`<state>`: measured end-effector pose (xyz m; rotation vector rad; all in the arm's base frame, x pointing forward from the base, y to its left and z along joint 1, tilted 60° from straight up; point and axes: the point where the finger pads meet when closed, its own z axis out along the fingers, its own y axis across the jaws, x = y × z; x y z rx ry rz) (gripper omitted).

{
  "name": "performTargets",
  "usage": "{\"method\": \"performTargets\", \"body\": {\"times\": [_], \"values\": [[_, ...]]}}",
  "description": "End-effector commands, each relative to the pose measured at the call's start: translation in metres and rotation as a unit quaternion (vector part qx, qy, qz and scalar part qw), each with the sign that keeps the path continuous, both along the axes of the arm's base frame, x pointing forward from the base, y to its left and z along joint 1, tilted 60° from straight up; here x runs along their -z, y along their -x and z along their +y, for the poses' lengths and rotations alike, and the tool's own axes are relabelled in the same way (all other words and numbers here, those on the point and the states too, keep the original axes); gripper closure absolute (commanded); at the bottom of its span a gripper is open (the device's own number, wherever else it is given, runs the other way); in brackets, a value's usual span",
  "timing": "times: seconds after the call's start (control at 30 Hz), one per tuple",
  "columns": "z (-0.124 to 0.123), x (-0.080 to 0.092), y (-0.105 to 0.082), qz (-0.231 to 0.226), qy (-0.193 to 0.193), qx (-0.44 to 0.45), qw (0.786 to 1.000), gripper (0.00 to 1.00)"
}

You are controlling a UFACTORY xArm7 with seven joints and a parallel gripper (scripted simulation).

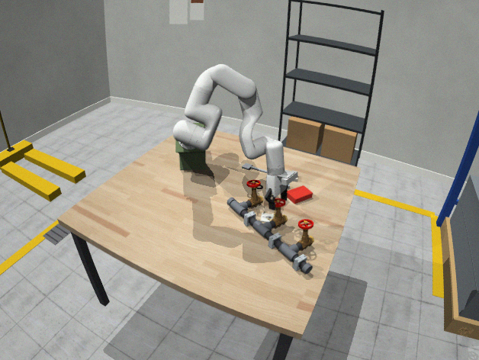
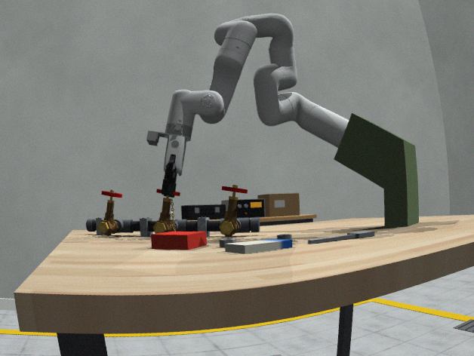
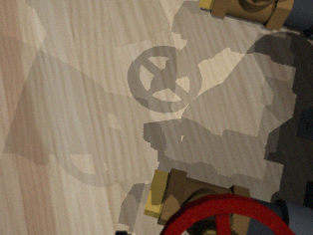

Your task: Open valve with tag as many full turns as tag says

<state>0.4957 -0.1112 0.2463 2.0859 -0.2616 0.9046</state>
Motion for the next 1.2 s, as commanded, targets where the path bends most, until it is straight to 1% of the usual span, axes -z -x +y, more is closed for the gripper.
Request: {"method": "performTargets", "body": {"times": [0.0, 0.13, 0.27, 0.33, 0.37, 0.5, 0.7, 0.73, 1.17], "values": [[0.0015, -0.0012, -0.0010, -0.110, -0.064, 0.056, 0.990, 0.00], [0.0015, -0.0012, -0.0010, -0.183, -0.113, 0.091, 0.972, 0.00], [0.0015, -0.0012, -0.0011, -0.255, -0.160, 0.126, 0.945, 0.00], [0.0015, -0.0012, -0.0011, -0.255, -0.160, 0.126, 0.945, 0.00], [0.0015, -0.0012, -0.0011, -0.305, -0.191, 0.151, 0.920, 0.00], [0.0015, -0.0012, -0.0011, -0.355, -0.221, 0.177, 0.891, 0.00], [0.0015, -0.0012, -0.0011, -0.446, -0.266, 0.234, 0.822, 0.00], [0.0015, -0.0012, -0.0011, -0.450, -0.267, 0.237, 0.818, 0.00], [0.0015, -0.0012, -0.0011, -0.450, -0.267, 0.237, 0.818, 0.00]]}}
